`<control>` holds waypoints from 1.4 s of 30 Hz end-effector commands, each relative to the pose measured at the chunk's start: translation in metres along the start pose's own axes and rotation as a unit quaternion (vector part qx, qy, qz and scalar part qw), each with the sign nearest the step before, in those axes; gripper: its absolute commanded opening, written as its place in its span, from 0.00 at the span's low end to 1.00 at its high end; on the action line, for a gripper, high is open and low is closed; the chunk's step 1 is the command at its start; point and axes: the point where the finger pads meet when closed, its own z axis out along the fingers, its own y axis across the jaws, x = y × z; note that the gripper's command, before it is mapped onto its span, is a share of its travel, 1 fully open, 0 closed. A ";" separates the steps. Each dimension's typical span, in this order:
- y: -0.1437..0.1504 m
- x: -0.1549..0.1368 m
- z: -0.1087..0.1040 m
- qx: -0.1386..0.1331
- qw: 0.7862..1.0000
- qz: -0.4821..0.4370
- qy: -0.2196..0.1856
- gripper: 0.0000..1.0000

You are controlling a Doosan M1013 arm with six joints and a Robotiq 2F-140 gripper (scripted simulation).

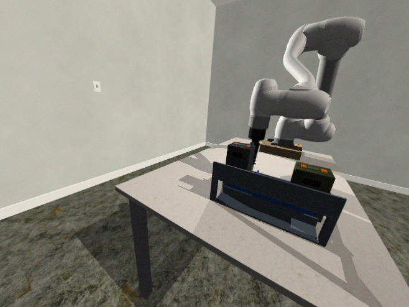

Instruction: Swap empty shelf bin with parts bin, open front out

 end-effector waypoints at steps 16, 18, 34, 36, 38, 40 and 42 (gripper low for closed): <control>0.016 0.000 0.000 0.000 1.000 0.000 0.000 0.10; 0.017 0.000 0.000 0.000 1.000 0.000 0.000 0.10; 0.020 0.000 0.000 0.000 1.000 0.000 0.000 0.10; 0.020 0.000 0.000 0.000 1.000 0.000 0.000 0.10; 0.020 0.000 0.000 0.000 1.000 0.000 0.000 0.10; 0.020 0.000 0.000 0.000 1.000 0.000 0.000 0.10; 0.020 0.000 0.000 0.000 1.000 0.000 0.000 0.10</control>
